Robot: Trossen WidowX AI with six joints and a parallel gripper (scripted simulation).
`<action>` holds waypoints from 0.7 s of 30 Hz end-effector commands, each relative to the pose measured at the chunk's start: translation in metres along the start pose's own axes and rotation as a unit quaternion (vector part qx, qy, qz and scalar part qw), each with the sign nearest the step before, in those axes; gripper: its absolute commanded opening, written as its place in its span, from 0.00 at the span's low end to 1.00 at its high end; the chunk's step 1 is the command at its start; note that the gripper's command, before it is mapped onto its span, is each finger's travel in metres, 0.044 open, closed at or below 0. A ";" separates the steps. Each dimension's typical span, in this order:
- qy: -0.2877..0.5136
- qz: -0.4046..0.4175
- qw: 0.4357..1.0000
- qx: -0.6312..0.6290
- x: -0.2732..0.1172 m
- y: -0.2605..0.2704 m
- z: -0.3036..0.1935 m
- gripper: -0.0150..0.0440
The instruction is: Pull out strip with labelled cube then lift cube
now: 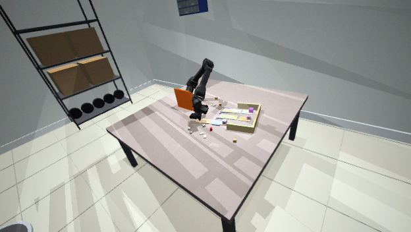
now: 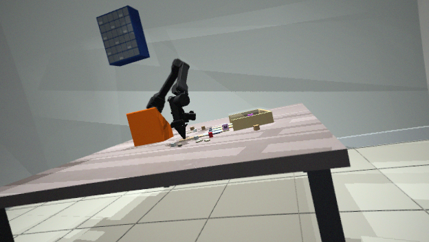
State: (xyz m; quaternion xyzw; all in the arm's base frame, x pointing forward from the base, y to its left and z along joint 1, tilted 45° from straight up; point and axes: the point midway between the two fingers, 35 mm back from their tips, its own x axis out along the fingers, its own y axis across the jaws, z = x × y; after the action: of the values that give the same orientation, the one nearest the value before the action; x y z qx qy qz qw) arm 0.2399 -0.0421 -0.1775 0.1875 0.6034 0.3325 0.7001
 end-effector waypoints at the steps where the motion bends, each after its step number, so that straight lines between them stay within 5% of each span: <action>1: 0.011 0.005 1.000 0.003 0.005 0.003 -0.012 0.25; 21: 0.002 0.000 1.000 0.000 -0.002 0.001 -0.005 0.25</action>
State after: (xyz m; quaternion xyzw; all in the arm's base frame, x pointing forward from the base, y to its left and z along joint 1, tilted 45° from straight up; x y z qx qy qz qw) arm 0.2348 -0.0419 -0.1781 0.1868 0.6044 0.3330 0.6992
